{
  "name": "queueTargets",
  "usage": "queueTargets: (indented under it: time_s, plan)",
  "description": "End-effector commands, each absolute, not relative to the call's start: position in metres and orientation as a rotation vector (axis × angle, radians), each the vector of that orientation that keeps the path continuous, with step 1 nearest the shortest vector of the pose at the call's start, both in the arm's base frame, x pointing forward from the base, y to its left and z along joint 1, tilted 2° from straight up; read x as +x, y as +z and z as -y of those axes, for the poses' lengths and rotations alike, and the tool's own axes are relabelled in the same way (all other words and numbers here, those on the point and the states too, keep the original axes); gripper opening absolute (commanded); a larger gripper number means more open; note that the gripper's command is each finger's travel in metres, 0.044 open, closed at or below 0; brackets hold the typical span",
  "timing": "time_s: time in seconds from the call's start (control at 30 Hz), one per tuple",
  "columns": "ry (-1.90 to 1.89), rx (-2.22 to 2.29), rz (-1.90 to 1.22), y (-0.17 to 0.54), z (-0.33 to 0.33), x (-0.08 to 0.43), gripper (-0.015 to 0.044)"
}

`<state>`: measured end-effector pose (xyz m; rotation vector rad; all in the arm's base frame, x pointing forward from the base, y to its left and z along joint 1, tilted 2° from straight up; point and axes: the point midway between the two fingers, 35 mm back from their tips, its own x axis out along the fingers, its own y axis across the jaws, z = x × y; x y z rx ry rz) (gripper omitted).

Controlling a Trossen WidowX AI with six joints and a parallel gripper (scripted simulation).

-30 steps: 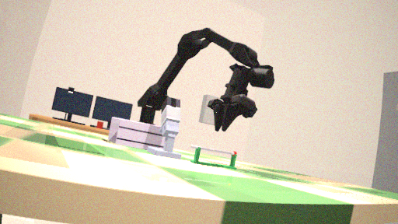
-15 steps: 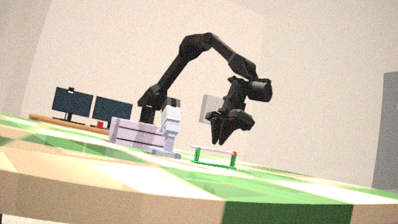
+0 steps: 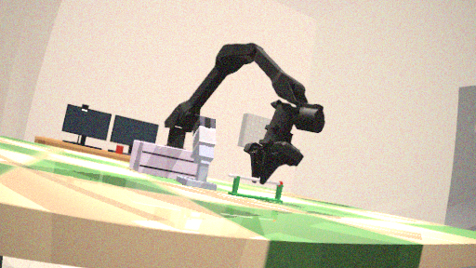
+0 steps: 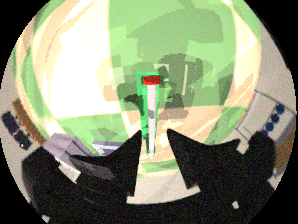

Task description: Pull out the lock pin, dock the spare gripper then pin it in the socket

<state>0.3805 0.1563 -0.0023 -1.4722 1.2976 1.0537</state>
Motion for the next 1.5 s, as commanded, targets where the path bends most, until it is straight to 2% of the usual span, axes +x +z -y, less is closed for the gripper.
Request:
queueTargets:
  time_s: [0.0,1.13,1.37,1.47]
  plan:
    - [1.063,-1.48,-1.317,-0.016,-0.153,0.378,0.018]
    - [1.063,-1.48,-1.317,-0.028,-0.153,0.378,0.018]
    - [1.063,-1.48,-1.317,-0.028,-0.153,0.378,0.0]
    - [1.063,-1.48,-1.317,-0.028,-0.153,0.378,0.0]
